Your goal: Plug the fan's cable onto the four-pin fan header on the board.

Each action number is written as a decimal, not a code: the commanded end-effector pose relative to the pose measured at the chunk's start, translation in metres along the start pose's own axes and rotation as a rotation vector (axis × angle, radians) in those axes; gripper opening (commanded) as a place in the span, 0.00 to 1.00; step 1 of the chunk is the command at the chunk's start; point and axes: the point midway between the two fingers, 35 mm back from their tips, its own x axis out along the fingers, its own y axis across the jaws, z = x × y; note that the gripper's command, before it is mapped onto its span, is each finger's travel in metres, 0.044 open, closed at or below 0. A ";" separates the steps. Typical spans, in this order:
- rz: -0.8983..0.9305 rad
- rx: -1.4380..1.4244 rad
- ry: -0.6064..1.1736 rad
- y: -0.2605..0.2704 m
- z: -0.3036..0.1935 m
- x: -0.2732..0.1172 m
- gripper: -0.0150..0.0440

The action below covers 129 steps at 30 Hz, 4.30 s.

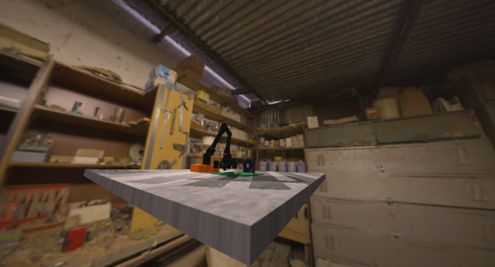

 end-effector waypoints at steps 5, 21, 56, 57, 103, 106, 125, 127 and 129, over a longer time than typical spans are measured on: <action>0.000 -0.005 -0.001 -0.001 -0.007 0.002 0.25; 0.000 -0.003 0.000 -0.001 -0.014 0.003 0.25; 0.000 -0.003 0.000 -0.001 -0.014 0.003 0.25; 0.000 -0.003 0.000 -0.001 -0.014 0.003 0.25; -0.097 -0.071 0.186 0.006 -0.022 0.017 1.00; -0.119 -0.086 0.237 0.008 -0.023 0.020 1.00; -0.208 -0.148 0.559 0.014 -0.018 0.035 1.00; -0.213 -0.151 0.593 0.014 -0.016 0.036 1.00; -0.217 -0.153 0.627 0.014 -0.015 0.037 1.00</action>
